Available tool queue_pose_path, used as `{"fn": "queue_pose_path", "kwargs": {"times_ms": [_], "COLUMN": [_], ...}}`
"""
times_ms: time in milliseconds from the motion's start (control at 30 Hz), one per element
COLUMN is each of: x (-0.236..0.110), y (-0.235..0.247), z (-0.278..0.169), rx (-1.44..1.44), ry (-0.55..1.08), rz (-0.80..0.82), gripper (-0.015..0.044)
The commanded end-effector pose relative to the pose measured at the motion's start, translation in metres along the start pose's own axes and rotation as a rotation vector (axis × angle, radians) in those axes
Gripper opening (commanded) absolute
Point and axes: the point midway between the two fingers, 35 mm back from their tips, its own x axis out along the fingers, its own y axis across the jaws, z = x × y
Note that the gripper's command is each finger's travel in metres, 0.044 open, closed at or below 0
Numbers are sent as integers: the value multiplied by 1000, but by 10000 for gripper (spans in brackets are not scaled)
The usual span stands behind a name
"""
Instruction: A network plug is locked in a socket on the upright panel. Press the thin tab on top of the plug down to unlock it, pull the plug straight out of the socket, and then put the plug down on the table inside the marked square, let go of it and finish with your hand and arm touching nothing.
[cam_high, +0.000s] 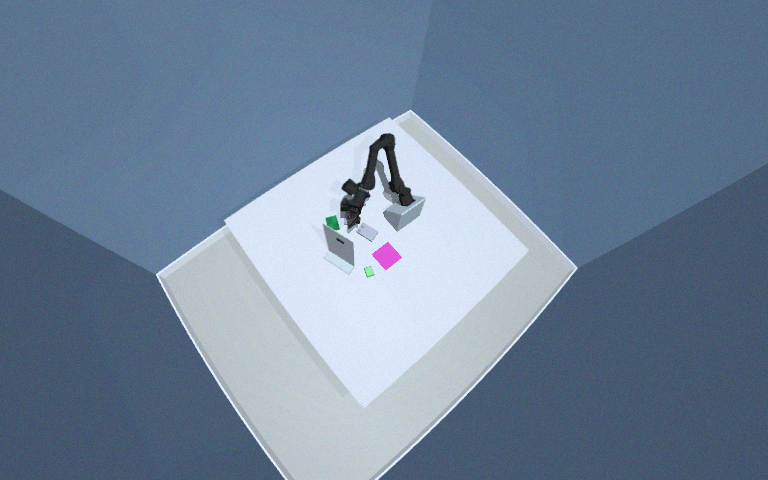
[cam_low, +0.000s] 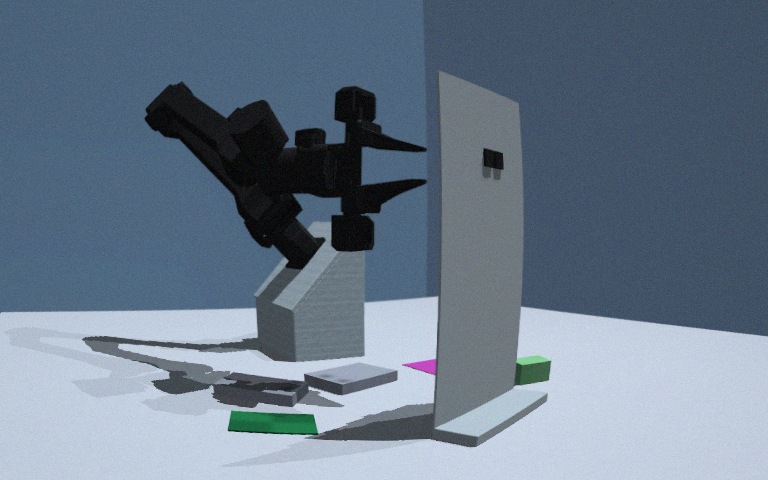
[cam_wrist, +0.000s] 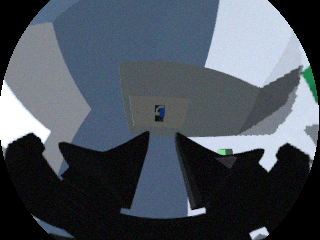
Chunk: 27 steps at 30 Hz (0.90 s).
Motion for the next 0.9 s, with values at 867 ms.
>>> {"fn": "queue_pose_path", "kwargs": {"times_ms": [867], "x": [37], "y": [3], "z": [14], "rx": [1], "ry": [-7], "rz": [4], "gripper": [156]}}
